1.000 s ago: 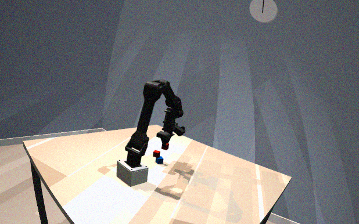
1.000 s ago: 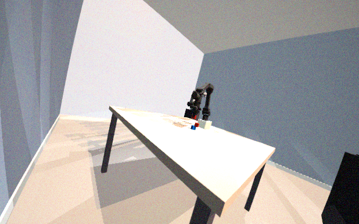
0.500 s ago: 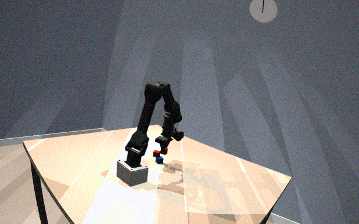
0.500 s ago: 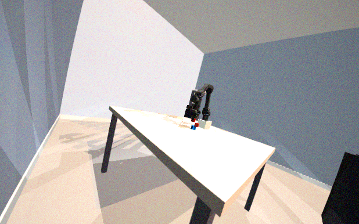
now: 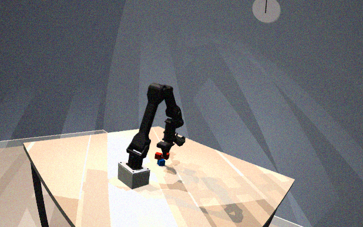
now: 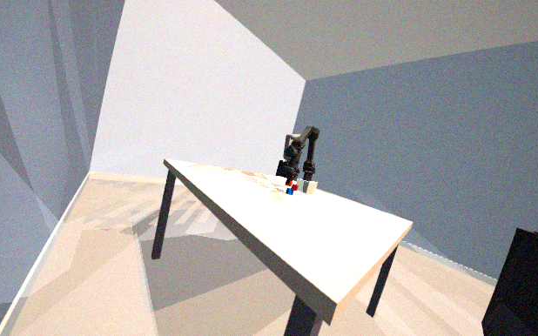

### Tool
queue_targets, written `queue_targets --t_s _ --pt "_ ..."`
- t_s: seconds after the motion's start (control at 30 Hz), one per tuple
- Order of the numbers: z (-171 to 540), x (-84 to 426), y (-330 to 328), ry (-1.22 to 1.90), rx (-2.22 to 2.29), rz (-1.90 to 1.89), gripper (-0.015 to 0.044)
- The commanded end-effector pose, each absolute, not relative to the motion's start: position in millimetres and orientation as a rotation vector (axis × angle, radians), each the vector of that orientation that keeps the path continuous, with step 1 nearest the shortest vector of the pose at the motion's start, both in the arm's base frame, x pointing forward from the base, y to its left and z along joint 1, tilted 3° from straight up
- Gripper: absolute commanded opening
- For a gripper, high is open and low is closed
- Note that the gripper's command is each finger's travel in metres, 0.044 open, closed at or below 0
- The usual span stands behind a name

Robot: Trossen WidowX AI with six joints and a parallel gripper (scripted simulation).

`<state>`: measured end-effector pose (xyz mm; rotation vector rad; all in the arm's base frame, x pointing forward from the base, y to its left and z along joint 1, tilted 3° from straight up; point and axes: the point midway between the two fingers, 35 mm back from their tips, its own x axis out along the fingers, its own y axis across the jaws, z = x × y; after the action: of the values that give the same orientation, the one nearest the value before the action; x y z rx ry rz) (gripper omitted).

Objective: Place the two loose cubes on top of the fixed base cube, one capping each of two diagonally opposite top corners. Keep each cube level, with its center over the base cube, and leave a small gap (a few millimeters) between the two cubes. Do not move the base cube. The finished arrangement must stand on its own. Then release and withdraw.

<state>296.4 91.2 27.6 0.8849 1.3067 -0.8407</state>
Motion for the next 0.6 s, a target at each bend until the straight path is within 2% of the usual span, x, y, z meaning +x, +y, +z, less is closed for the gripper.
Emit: queue_targets --t_s 0.0,0.57 --pt "18.5 296.3 90.0 1.307 0.879 -0.845 0.0105" --pt "15.4 296.6 90.0 1.307 0.879 -0.845 0.0105"
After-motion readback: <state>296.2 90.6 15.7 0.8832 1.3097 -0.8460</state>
